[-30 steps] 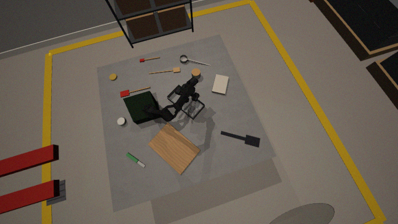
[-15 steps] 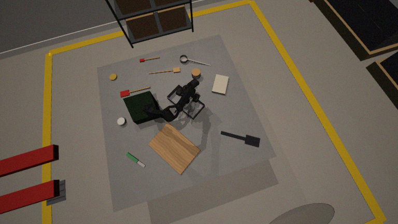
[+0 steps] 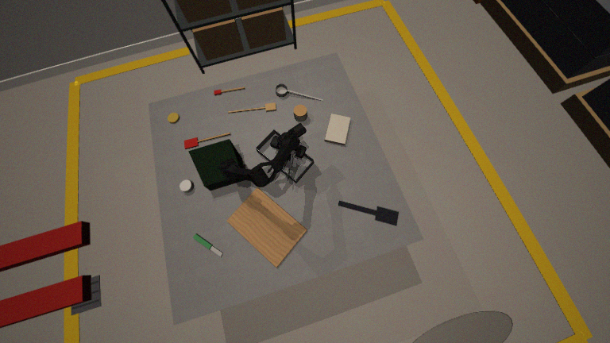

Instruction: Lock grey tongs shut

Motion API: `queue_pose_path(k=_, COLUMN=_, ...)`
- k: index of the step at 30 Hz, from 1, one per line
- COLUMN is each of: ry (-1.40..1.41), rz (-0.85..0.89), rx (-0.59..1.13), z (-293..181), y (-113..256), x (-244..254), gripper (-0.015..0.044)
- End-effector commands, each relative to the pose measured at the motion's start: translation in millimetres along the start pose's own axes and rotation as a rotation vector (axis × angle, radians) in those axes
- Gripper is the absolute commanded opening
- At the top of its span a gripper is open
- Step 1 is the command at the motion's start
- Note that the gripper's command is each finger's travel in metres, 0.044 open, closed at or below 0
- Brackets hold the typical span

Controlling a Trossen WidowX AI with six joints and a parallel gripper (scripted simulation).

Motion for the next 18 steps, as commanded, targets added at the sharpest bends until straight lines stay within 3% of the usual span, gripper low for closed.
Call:
queue_pose_path(k=1, ry=0.009, rz=0.003, rx=-0.009, z=1.2, y=-9.9, x=-2.1, gripper=0.0440)
queue_pose_path(k=18, ry=0.009, rz=0.006, rx=-0.013, z=4.5, y=-38.1, x=-3.2, gripper=0.0440)
Point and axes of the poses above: the point midway between the two fingers, 35 mm back from their tips, its own y axis back along the fingers, its own x axis across the jaws, z = x × y, the point moved 9 cm from there along y, back along the fingers, and after that the axes turned 6 degrees about -y, right-handed, at the moved point
